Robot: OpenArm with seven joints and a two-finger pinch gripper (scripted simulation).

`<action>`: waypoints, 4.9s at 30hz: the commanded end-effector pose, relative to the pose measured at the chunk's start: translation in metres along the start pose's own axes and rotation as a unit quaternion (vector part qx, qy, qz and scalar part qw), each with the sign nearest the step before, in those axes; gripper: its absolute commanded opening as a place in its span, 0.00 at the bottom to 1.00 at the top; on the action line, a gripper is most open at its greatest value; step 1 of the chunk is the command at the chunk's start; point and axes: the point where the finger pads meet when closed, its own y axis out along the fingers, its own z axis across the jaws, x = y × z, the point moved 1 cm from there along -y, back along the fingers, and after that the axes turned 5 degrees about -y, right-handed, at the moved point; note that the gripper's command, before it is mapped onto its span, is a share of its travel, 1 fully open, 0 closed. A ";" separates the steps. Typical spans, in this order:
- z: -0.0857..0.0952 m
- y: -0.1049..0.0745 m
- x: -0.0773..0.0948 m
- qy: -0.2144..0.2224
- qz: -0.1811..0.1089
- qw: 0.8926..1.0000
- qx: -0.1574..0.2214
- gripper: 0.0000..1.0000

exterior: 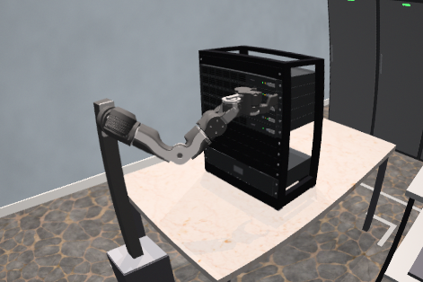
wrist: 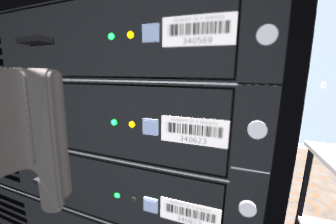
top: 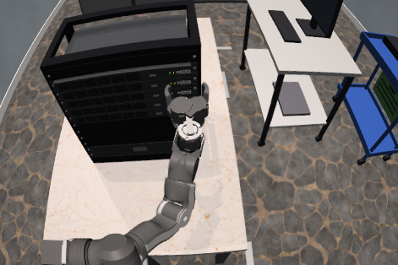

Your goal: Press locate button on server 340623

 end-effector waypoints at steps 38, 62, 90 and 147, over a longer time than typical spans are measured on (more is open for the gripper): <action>0.000 -0.041 -0.002 -0.001 0.003 1.000 0.000 0.60; 0.000 -0.063 -0.002 -0.001 0.003 1.000 0.000 0.60; 0.000 -0.106 -0.001 -0.001 0.003 1.000 0.000 0.60; 0.033 -0.129 -0.010 -0.472 -0.029 0.875 0.104 0.60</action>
